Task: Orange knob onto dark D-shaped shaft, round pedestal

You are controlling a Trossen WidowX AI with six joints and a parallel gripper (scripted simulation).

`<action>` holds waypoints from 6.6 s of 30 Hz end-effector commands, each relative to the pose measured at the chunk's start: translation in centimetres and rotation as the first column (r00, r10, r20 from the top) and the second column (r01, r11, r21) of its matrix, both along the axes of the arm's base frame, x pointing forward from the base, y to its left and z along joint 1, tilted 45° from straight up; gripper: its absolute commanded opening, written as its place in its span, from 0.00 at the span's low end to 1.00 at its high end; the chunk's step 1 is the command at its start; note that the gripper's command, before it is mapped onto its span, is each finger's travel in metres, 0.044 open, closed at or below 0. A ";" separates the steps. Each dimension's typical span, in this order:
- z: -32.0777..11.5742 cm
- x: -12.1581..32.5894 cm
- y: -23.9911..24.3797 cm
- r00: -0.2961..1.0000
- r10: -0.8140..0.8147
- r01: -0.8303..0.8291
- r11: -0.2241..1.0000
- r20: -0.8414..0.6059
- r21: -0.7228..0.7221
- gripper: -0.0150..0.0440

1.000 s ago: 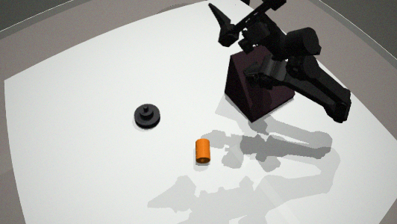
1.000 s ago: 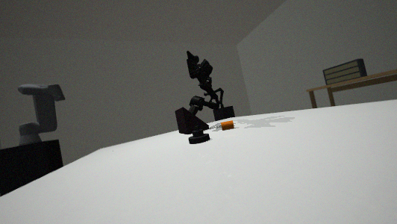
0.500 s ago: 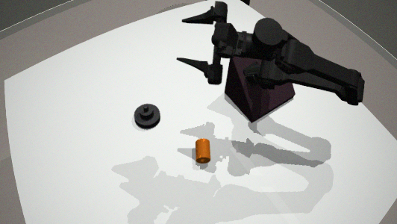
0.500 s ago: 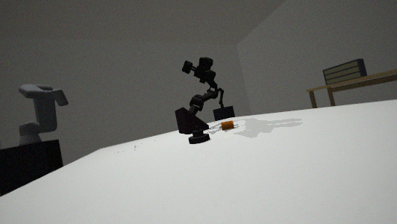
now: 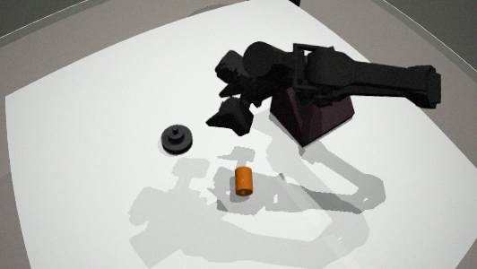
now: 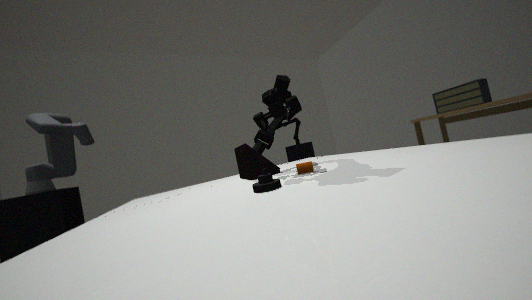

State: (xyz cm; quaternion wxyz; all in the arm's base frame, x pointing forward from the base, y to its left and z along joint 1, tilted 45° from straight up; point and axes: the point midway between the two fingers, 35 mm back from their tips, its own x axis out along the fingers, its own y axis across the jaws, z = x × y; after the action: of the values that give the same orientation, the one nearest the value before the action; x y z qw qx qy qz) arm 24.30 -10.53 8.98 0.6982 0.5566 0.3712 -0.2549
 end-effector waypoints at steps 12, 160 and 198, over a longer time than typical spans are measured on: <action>-2.7 0.6 12.3 0.536 -0.101 0.793 0.400 -0.838 0.459 1.00; -2.1 5.7 19.2 0.240 -0.646 0.573 0.697 -0.725 -0.431 0.56; -2.0 5.7 19.3 0.246 -0.641 0.574 0.701 -0.727 -0.424 0.69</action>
State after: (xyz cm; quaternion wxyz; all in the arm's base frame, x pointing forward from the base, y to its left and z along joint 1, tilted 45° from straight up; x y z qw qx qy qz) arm 30.03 8.80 6.97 0.2946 0.4359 0.4033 -0.7487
